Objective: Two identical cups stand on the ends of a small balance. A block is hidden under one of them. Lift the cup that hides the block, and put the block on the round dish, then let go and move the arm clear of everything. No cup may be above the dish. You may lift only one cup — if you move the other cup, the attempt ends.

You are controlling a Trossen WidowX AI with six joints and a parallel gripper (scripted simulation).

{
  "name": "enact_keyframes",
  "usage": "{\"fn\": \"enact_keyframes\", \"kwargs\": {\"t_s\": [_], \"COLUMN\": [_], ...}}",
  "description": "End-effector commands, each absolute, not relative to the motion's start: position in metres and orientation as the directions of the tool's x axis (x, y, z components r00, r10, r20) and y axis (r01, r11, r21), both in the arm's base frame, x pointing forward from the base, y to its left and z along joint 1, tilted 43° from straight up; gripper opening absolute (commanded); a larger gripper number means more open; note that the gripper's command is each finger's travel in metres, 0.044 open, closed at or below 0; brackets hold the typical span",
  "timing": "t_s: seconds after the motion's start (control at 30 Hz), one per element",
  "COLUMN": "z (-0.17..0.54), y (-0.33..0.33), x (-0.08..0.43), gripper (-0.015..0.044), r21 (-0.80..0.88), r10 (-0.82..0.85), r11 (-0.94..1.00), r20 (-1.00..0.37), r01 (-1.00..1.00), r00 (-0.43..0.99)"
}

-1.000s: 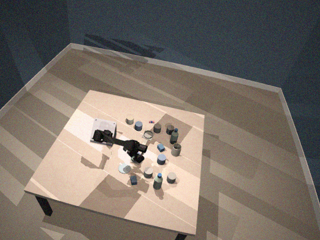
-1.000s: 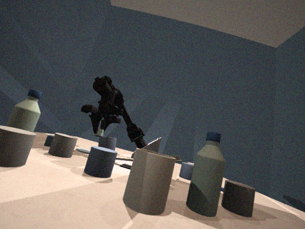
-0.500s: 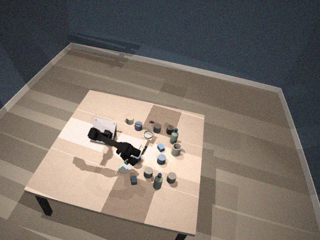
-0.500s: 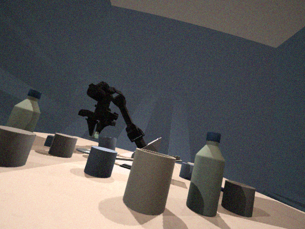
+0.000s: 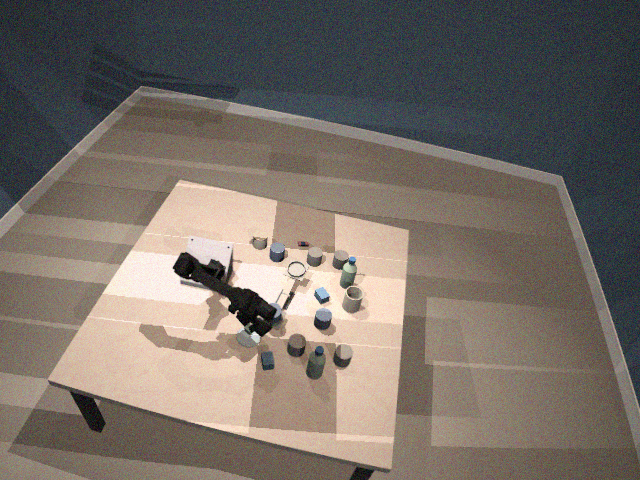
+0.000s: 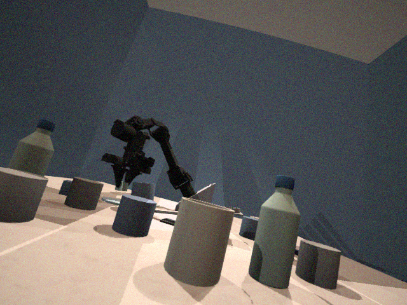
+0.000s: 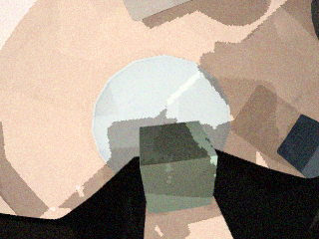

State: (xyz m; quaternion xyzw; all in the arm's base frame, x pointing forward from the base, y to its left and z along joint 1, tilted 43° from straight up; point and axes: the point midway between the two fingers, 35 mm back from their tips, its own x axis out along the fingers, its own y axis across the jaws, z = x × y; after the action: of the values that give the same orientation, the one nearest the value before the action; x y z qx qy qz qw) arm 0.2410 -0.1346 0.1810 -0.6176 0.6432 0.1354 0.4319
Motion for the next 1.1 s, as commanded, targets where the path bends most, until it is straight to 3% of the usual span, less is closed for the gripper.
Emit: {"fn": "enact_keyframes", "kwargs": {"t_s": [0.0,0.67,1.07], "z": [0.171,0.153,0.156], "y": [-0.143,-0.161,-0.158], "x": [0.242,0.245,0.245], "gripper": [0.0000,0.0000,0.0315], "r21": [-0.357,-0.357,-0.359], "r10": [-0.676,-0.678,-0.680], "r11": [0.197,0.196,0.199], "r20": [-0.724,-0.722,-0.721], "r01": [-0.913,-0.913,-0.912], "r00": [0.137,0.137,0.135]}}
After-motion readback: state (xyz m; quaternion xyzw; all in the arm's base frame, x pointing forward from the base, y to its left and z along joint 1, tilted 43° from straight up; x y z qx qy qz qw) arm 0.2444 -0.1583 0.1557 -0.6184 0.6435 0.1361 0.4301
